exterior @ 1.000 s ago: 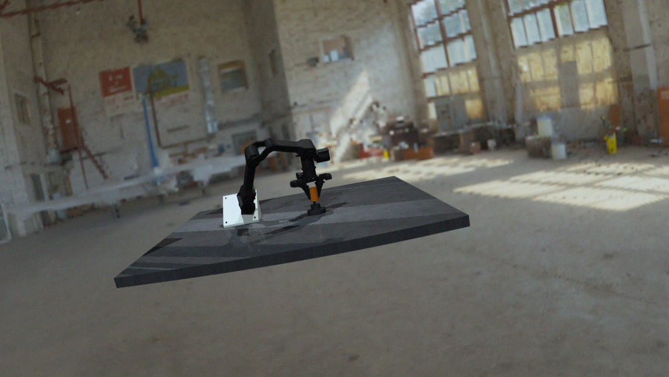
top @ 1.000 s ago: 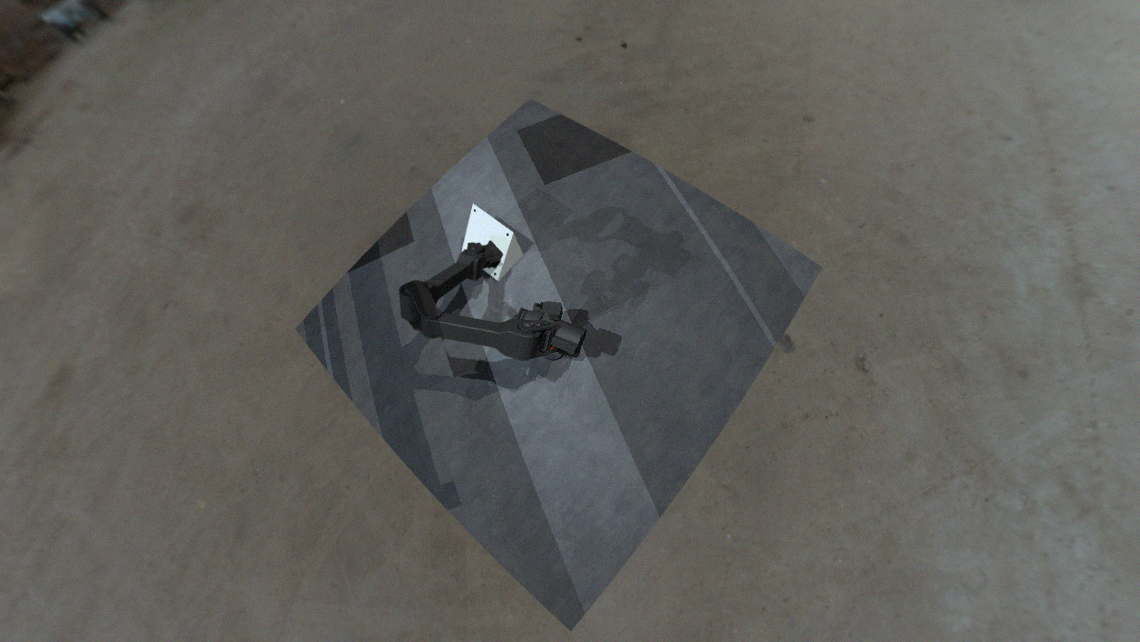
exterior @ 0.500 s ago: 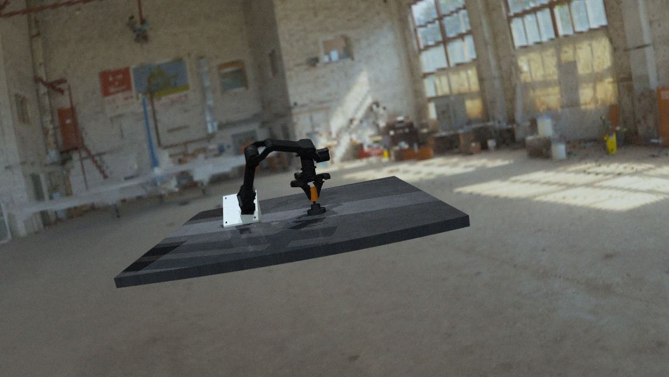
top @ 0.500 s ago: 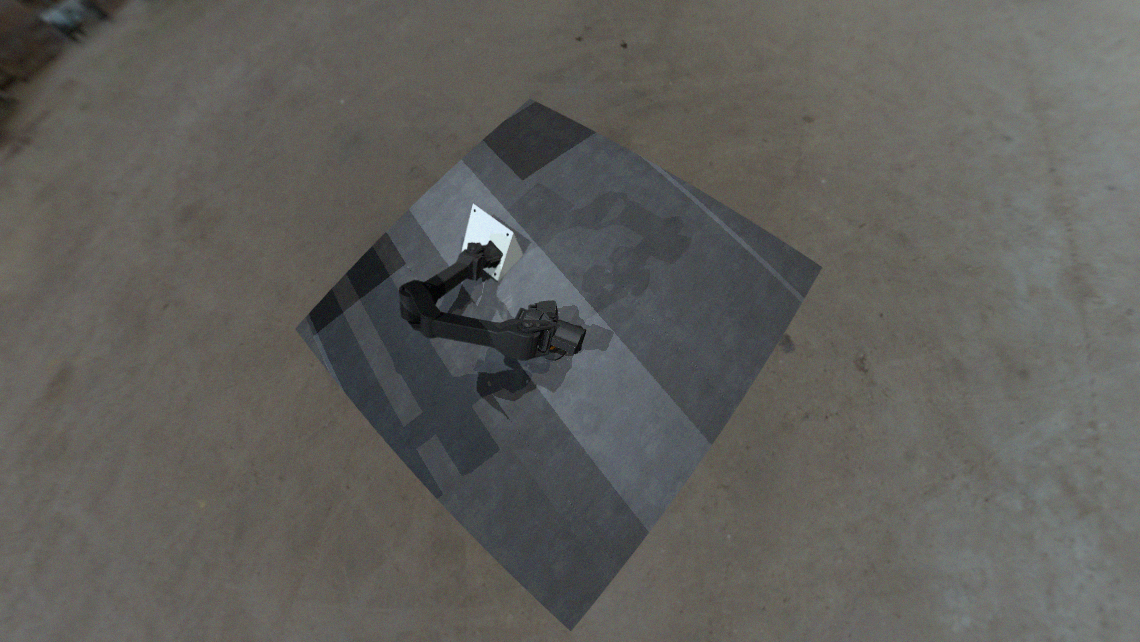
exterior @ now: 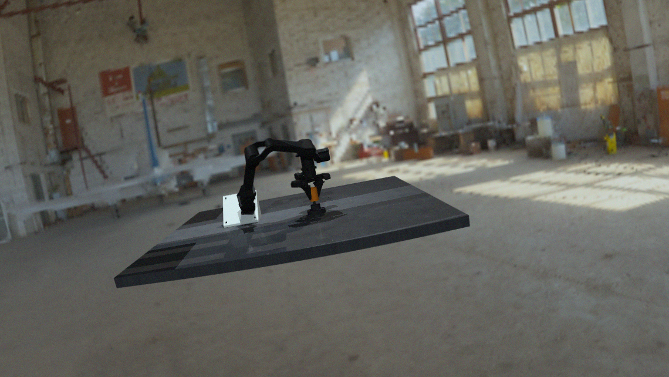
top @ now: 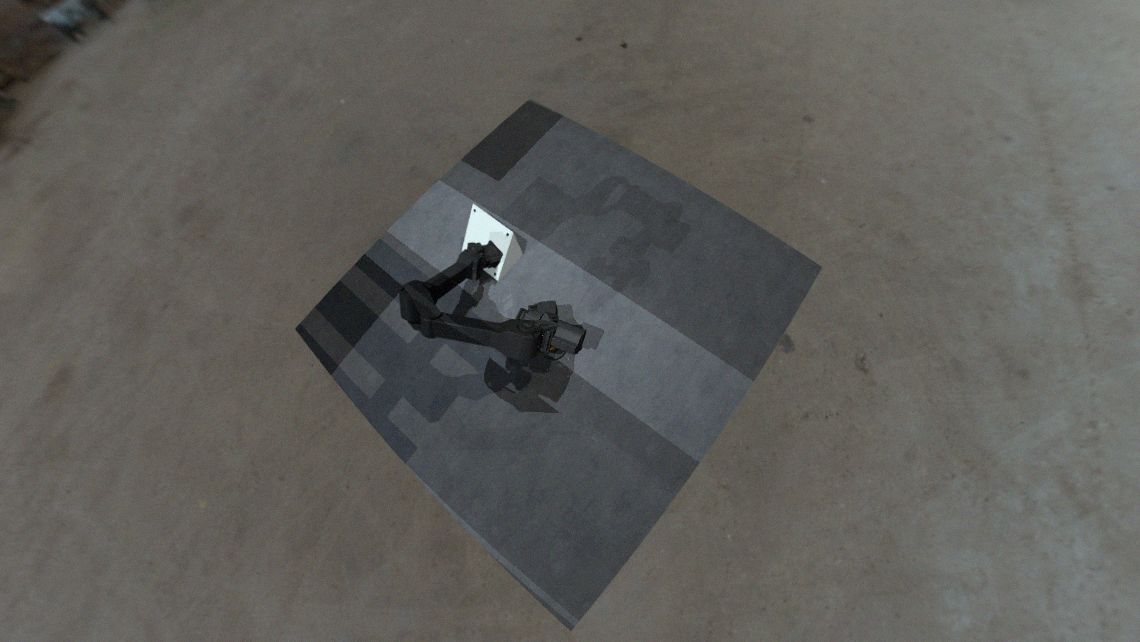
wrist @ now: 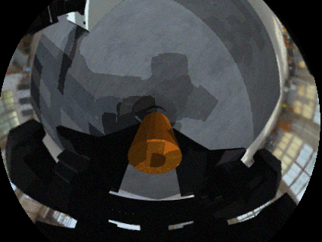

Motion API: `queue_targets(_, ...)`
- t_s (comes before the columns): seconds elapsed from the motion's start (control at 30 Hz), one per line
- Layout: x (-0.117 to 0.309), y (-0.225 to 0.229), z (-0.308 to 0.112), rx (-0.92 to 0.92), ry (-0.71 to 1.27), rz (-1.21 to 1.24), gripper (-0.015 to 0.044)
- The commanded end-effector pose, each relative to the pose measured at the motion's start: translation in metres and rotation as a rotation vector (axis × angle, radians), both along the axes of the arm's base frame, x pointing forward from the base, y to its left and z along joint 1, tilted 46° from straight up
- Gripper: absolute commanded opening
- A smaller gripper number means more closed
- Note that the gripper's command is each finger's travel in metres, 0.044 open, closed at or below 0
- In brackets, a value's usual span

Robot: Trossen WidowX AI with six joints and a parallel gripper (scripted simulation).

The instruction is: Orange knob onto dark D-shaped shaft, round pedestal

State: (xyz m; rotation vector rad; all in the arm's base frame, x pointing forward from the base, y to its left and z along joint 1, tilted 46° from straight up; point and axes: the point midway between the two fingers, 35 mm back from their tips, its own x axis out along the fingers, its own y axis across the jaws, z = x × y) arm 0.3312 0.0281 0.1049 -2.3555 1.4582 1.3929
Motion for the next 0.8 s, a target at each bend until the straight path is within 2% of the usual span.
queue_targets(0.0,-0.0004,-0.0006,-0.0004,-0.002,0.002,0.003,0.0)
queue_targets(0.33,-0.0018,0.0027,0.0032,-0.003,0.008,0.009,0.0)
queue_targets(0.57,-0.0003,0.0019,0.0016,-0.033,0.143,0.145,0.0)
queue_targets(0.77,0.0,0.0004,-0.0006,-0.034,0.148,0.15,0.0)
